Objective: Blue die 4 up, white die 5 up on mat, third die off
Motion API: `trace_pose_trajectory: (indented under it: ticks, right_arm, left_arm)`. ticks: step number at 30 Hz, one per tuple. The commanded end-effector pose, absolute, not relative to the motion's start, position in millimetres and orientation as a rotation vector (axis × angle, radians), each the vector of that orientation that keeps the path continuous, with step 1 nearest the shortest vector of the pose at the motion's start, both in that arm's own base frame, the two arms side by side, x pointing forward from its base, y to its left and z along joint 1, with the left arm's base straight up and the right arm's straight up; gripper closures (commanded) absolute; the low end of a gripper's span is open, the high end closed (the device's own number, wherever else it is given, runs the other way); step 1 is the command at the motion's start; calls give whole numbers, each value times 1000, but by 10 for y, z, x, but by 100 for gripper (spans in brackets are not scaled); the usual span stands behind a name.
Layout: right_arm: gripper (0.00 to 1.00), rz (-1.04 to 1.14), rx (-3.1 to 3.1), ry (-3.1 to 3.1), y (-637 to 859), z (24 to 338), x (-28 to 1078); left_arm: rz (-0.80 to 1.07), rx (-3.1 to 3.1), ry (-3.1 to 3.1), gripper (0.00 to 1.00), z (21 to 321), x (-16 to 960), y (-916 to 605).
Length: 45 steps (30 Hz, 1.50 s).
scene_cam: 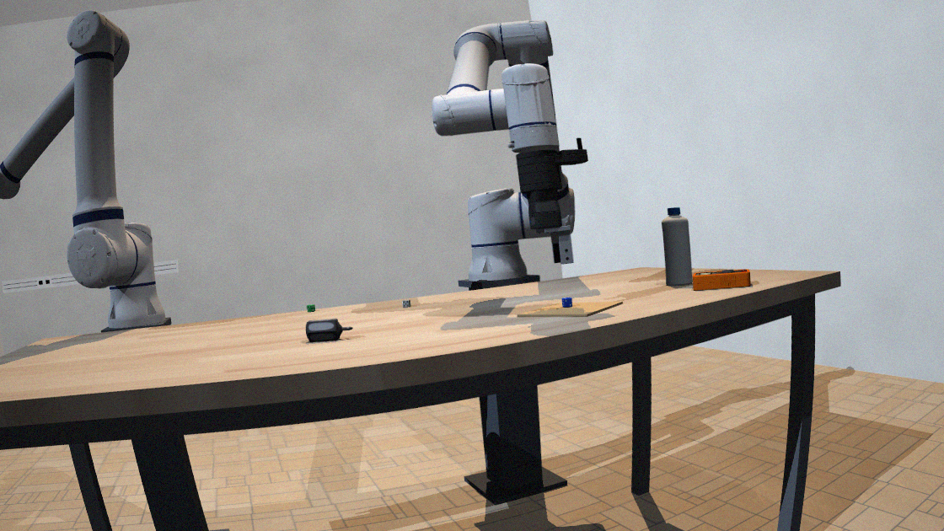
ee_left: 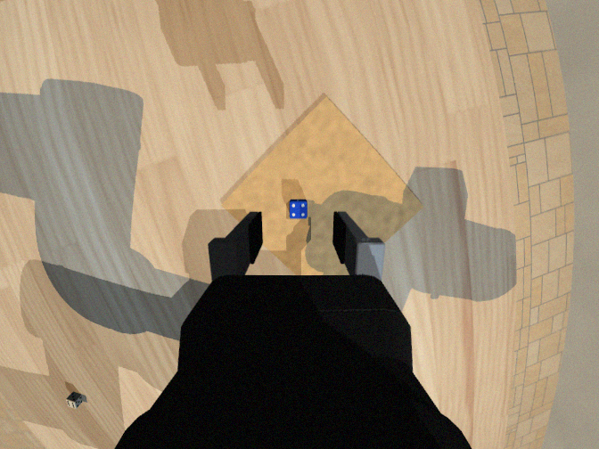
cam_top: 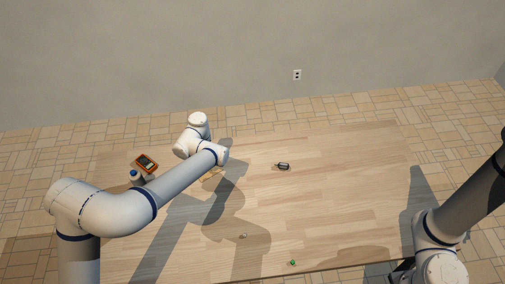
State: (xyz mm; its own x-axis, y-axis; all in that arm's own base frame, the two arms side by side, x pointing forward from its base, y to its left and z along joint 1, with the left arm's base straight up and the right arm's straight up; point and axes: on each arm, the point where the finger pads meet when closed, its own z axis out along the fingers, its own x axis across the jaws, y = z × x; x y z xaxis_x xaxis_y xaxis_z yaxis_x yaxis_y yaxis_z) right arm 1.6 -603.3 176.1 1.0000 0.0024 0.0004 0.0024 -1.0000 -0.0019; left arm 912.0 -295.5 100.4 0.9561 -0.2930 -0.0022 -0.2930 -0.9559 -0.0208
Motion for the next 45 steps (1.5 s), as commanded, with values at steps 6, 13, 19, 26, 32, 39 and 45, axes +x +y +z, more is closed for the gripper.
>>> trace_pose_trajectory:
  ticks: [6,13,19,26,32,39,45]
  right_arm:
    - [0,0,-3141,-4,-6040,1770,15]
    - [0,0,-3141,-4,-6040,1770,15]
    - [0,0,-3141,-4,-6040,1770,15]
    - [0,0,-3141,-4,-6040,1770,15]
    - [0,0,-3141,-4,-6040,1770,15]
    - [0,0,-3141,-4,-6040,1770,15]
    - [0,0,-3141,-4,-6040,1770,15]
  left_arm:
    - [0,-3107,467,0,1020,9133,-2933]
    - [0,-3107,467,0,1020,9133,-2933]
    - [0,-3107,467,0,1020,9133,-2933]
    - [0,-3109,453,0,1021,9110,-2951]
    - [0,-3115,404,0,1023,9027,-3016]
    - [0,-3129,282,0,1028,8815,-3173]
    - [0,-3140,86,0,1034,8469,-3409]
